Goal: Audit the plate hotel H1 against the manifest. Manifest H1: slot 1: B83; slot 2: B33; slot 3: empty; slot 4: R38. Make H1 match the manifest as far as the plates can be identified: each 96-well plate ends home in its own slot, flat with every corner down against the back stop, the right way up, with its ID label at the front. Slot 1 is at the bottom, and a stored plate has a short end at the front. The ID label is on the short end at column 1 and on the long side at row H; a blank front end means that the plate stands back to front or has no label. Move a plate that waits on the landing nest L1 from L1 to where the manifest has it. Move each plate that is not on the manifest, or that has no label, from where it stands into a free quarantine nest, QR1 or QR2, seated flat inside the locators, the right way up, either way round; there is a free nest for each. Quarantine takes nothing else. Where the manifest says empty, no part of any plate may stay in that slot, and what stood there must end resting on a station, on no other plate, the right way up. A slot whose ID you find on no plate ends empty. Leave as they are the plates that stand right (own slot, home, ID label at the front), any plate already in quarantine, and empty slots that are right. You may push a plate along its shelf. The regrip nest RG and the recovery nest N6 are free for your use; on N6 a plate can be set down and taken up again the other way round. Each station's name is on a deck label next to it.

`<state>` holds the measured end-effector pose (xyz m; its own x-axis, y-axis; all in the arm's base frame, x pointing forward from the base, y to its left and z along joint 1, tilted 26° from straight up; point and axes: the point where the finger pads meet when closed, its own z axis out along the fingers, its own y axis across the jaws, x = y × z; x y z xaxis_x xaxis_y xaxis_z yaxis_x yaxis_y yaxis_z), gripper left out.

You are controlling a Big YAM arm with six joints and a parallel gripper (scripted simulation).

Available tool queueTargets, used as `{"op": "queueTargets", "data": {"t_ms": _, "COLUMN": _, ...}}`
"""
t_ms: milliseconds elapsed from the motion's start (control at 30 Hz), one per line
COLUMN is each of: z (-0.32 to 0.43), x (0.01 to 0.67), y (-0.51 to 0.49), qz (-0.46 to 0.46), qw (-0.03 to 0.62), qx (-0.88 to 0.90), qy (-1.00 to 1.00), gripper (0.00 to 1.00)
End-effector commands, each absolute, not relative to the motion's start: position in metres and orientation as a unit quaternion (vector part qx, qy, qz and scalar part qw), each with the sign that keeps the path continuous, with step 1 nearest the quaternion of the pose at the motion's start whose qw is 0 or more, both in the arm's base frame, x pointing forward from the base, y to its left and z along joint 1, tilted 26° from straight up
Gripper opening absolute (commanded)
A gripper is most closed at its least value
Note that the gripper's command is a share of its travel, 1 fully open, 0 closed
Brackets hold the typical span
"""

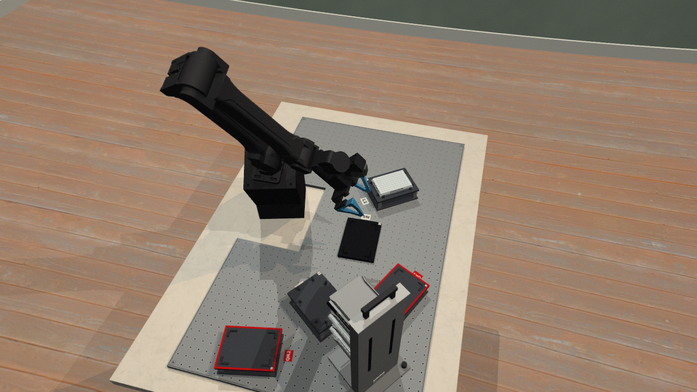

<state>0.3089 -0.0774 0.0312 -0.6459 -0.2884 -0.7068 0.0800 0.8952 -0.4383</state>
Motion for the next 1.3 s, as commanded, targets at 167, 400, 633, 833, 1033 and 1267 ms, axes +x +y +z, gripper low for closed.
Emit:
{"op": "queueTargets", "data": {"t_ms": 167, "z": 0.04, "x": 0.315, "y": -0.083, "qz": -0.231, "qw": 0.443, "qx": 0.007, "qy": 0.866, "gripper": 1.0}}
{"op": "queueTargets", "data": {"t_ms": 400, "z": 0.043, "x": 0.319, "y": -0.083, "qz": -0.243, "qw": 0.454, "qx": 0.046, "qy": 0.856, "gripper": 1.0}}
{"op": "queueTargets", "data": {"t_ms": 633, "z": 0.046, "x": 0.324, "y": -0.082, "qz": -0.258, "qw": 0.465, "qx": 0.102, "qy": 0.841, "gripper": 1.0}}
{"op": "queueTargets", "data": {"t_ms": 833, "z": 0.041, "x": 0.318, "y": -0.082, "qz": -0.267, "qw": 0.464, "qx": 0.131, "qy": 0.834, "gripper": 1.0}}
{"op": "queueTargets", "data": {"t_ms": 1033, "z": 0.041, "x": 0.323, "y": -0.081, "qz": -0.281, "qw": 0.464, "qx": 0.175, "qy": 0.822, "gripper": 1.0}}
{"op": "queueTargets", "data": {"t_ms": 1267, "z": 0.041, "x": 0.323, "y": -0.08, "qz": -0.296, "qw": 0.467, "qx": 0.227, "qy": 0.802, "gripper": 1.0}}
